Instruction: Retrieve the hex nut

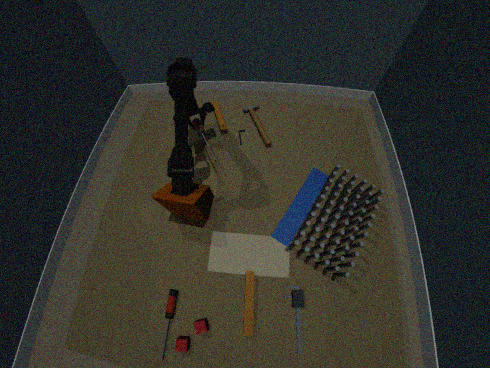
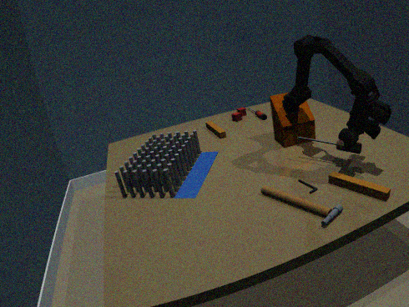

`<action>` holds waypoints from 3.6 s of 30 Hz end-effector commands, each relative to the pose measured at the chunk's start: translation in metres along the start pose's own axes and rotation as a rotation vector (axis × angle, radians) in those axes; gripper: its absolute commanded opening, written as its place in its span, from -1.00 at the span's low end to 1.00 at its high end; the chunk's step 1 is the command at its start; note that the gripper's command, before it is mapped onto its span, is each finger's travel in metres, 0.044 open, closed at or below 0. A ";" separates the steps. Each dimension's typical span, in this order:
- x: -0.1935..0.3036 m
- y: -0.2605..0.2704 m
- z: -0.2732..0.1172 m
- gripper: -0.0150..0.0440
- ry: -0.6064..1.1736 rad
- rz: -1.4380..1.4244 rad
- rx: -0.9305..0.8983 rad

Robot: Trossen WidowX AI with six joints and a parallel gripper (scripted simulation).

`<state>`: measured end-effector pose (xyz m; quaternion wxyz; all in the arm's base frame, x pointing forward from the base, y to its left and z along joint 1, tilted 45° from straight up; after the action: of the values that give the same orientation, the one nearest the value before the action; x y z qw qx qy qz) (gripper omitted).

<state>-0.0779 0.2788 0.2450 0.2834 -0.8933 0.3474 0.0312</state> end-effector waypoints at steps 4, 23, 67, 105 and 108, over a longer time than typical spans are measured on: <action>0.022 0.004 -0.066 -0.49 -0.010 -0.007 0.012; 0.048 -0.011 -0.075 -0.49 0.034 -0.057 -0.020; 0.147 -0.087 -0.003 -0.49 0.094 -0.146 -0.149; 0.284 -0.119 0.013 -0.49 0.014 -0.284 -0.069; 0.296 -0.119 0.012 -0.49 0.009 -0.305 -0.050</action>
<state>0.2136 0.1868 0.2207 0.2508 -0.9429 0.2191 -0.0024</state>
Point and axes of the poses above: the point midway between the two fingers, 35 mm back from their tips, its own z axis out along the fingers, its own y axis across the jaws, x = y × z, the point moved 2 cm from there along -z, back along the fingers, and after that the axes turned 13 degrees about -z, right-handed, at the moved point
